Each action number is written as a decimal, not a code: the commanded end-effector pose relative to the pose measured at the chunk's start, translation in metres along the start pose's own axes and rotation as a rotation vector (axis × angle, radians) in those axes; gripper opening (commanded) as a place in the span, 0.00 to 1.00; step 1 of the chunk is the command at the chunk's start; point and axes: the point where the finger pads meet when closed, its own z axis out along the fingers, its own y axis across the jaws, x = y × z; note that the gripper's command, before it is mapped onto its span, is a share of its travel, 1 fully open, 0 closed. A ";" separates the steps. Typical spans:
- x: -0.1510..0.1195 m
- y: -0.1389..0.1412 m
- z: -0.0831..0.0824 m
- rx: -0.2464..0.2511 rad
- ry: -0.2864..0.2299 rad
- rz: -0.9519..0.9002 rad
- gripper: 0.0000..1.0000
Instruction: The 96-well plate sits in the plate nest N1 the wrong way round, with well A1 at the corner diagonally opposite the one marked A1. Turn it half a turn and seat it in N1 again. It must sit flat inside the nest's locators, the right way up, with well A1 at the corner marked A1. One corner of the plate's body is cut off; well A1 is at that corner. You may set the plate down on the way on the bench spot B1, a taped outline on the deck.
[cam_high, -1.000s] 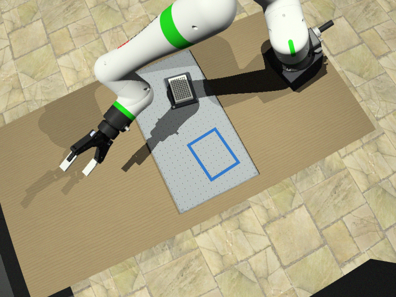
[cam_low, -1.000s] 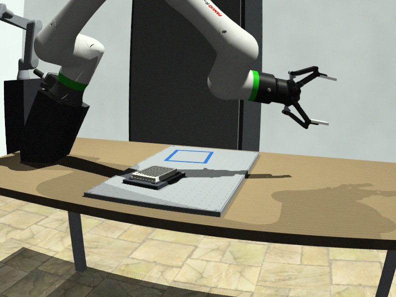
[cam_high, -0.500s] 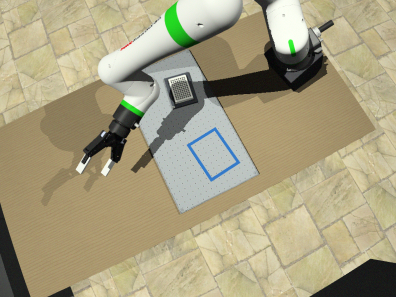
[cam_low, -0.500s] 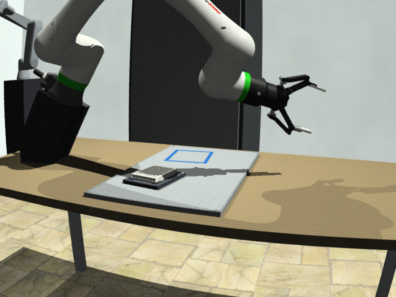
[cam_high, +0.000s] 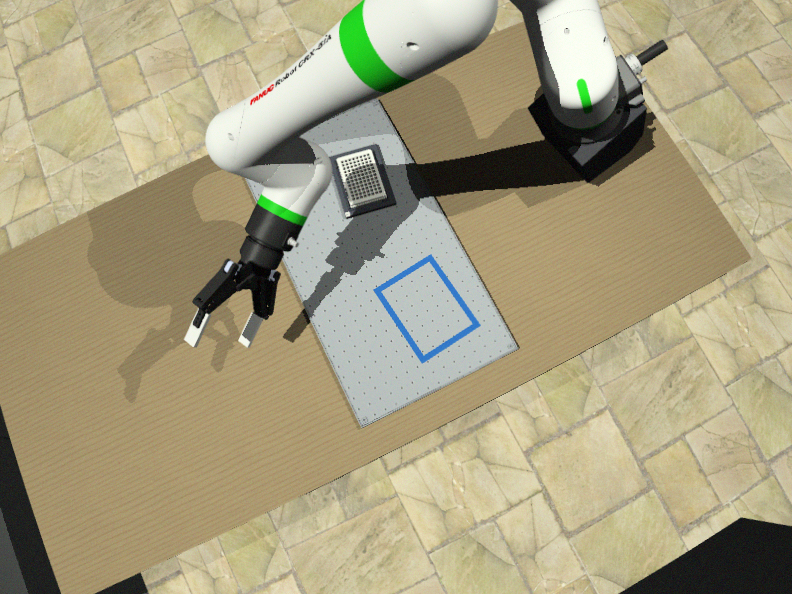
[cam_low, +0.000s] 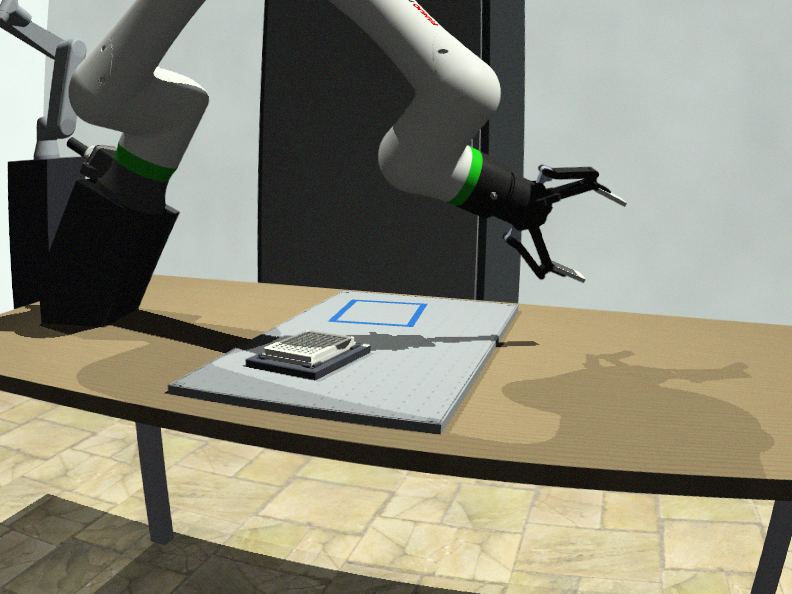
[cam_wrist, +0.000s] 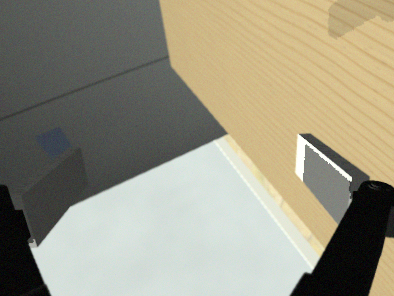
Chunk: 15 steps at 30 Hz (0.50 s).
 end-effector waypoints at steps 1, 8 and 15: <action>-0.004 0.008 -0.005 -0.057 -0.016 0.028 1.00; -0.015 0.037 -0.021 -0.125 -0.029 0.069 1.00; -0.021 0.056 -0.034 -0.165 -0.034 0.092 1.00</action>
